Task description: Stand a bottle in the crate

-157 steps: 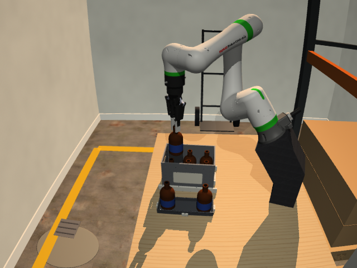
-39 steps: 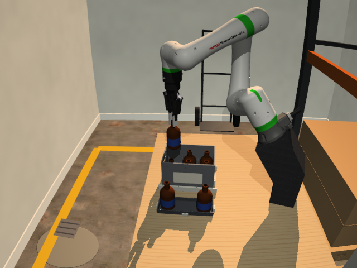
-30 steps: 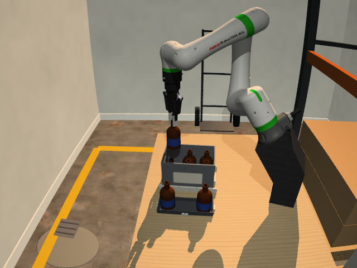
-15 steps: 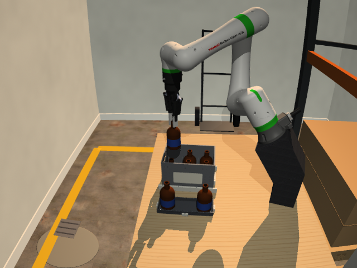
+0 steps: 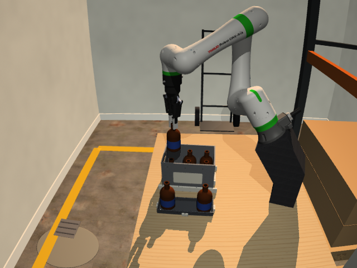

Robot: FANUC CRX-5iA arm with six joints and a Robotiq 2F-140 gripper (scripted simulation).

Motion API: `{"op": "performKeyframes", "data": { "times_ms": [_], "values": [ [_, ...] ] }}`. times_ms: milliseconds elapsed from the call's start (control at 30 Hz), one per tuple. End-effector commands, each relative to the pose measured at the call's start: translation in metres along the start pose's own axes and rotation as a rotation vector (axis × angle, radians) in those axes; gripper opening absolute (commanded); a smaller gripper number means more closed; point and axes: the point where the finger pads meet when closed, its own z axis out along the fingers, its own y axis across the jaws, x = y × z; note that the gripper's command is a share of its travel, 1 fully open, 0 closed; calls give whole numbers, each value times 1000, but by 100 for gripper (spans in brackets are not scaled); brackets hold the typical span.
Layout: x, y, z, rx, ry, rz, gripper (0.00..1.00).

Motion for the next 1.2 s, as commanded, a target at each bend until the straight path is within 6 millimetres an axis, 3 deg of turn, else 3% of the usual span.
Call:
{"op": "performKeyframes", "data": {
  "times_ms": [0,600,1167],
  "values": [
    [0,0,5,0,0,0,0],
    [0,0,20,0,0,0,0],
    [0,0,23,0,0,0,0]
  ]
}}
